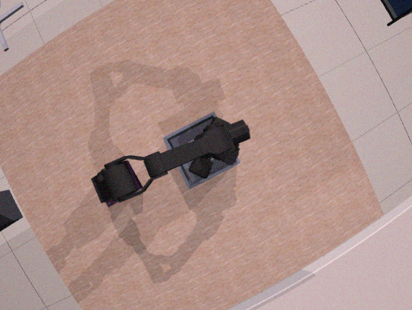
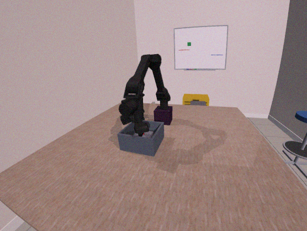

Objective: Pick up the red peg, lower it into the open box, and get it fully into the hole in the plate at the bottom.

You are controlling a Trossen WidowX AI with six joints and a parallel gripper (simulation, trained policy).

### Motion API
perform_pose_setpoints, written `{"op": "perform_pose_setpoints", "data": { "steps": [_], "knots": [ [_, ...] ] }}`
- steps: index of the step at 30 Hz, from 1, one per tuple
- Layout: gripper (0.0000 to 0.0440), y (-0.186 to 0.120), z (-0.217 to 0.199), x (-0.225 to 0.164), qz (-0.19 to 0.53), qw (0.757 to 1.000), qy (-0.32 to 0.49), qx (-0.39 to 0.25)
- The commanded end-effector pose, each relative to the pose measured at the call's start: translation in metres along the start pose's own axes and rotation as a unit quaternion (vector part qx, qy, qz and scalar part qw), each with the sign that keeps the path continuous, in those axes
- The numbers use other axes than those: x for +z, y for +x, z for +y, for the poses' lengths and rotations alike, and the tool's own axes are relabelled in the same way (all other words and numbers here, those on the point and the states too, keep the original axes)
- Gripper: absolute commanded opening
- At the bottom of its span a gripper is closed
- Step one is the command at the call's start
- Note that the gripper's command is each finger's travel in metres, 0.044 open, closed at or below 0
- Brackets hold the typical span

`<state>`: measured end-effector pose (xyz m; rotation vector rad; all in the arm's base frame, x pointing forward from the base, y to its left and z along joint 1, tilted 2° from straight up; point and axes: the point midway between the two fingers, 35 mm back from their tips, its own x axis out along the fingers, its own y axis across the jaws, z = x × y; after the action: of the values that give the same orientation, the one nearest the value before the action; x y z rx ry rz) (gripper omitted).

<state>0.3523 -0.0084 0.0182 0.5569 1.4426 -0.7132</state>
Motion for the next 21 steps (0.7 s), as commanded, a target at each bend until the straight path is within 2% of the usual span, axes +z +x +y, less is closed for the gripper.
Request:
{"op": "perform_pose_setpoints", "data": {
  "steps": [1,5,6,15,21],
  "knots": [
    [0.035,-0.005,0.008,0.008,0.008,1.0,0.0,0.011],
    [0.0434,-0.011,0.019,0.018,0.015,1.0,0.001,0.027],
    [0.044,-0.013,0.023,0.021,0.017,0.999,0.002,0.034],
    [0.044,-0.032,0.058,0.042,0.009,0.995,-0.007,0.097],
    [0.044,-0.033,0.06,0.043,0.009,0.995,-0.007,0.1]
  ]
}}
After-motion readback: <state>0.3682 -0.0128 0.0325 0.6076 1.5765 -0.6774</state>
